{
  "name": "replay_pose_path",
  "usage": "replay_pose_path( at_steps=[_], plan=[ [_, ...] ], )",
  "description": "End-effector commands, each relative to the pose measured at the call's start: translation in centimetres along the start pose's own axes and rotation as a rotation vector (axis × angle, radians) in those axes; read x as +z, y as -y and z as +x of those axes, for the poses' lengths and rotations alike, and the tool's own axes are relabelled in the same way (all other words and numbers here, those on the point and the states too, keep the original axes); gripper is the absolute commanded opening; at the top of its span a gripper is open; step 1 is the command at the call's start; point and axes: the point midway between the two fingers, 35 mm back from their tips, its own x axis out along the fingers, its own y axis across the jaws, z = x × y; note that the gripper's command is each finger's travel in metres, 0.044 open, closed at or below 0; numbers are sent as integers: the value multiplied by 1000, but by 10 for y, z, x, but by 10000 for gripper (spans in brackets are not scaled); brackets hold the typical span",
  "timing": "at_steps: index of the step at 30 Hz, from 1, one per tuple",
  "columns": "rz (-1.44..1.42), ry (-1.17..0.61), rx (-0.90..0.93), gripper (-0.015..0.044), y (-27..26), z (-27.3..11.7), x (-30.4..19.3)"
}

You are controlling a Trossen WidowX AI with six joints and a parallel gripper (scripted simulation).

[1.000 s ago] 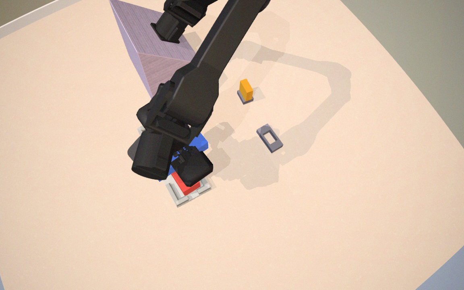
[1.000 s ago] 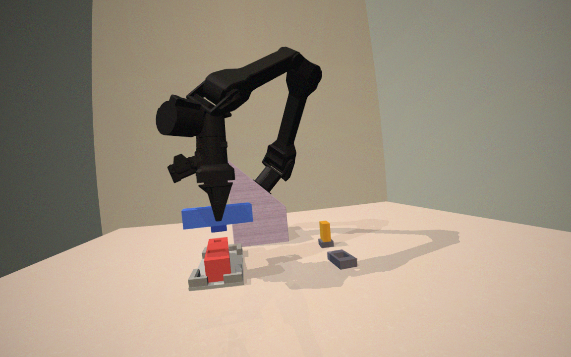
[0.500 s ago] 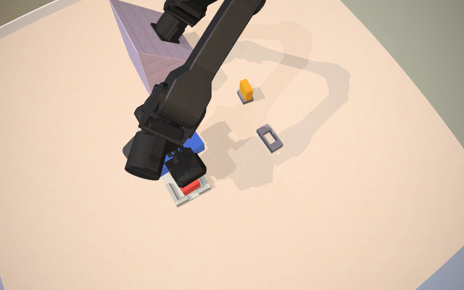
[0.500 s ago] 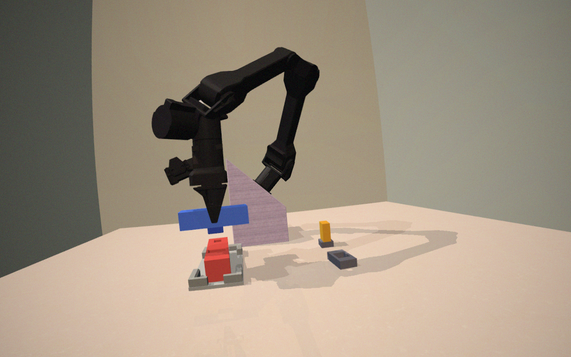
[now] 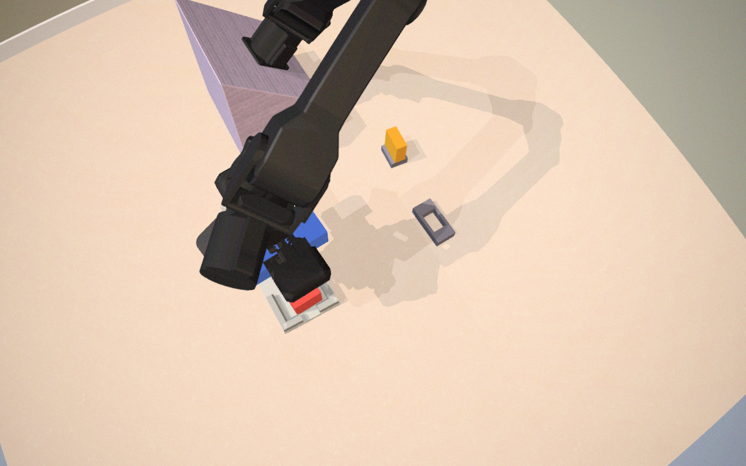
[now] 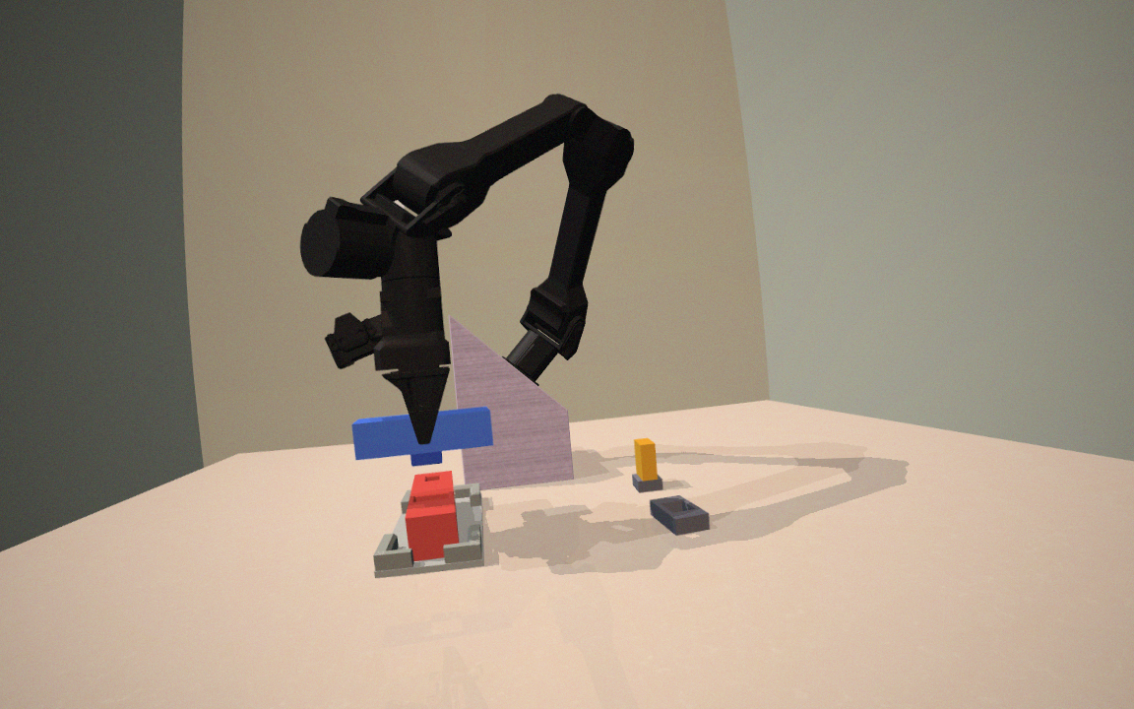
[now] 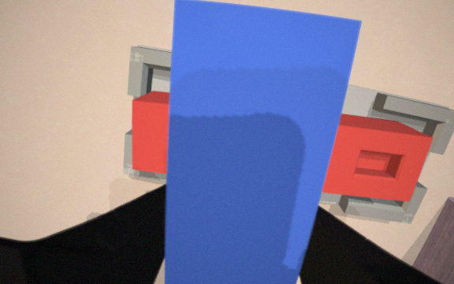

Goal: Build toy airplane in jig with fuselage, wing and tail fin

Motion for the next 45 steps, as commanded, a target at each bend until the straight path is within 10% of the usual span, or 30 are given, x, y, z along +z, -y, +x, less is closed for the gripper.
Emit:
replay_pose_path(
  at_steps=[1,31,40,45],
  plan=[
    [4,1,-4,197,1,5,1],
    [-2,3,-3,210,0,38,0],
    [-2,3,-3,52,0,38,0],
    [-2,3,-3,183,0,38,0]
  ],
)
